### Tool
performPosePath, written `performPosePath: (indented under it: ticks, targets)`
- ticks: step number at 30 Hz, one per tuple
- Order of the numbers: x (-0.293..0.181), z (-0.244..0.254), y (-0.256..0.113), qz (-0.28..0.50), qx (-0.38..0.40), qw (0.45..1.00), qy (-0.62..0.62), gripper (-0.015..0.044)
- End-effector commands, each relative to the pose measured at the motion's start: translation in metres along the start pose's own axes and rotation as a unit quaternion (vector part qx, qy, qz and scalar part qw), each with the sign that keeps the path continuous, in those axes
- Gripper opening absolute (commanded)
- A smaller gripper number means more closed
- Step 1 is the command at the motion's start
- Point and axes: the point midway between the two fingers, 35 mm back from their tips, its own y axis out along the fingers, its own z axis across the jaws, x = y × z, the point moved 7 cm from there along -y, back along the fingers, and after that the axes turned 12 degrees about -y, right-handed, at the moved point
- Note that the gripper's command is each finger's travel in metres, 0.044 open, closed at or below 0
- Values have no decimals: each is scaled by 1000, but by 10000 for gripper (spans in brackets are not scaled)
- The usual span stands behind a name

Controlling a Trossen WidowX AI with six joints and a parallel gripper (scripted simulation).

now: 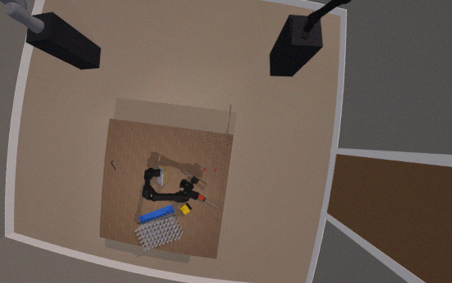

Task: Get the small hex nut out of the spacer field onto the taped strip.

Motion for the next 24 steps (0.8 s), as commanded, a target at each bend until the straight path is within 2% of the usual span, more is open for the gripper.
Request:
performPosePath:
  ticks: [1, 24]
  targets:
    - [0, 1, 4, 1, -2, 1000, -2, 280]
    - [0, 10, 40, 1, -2, 1000, -1, 280]
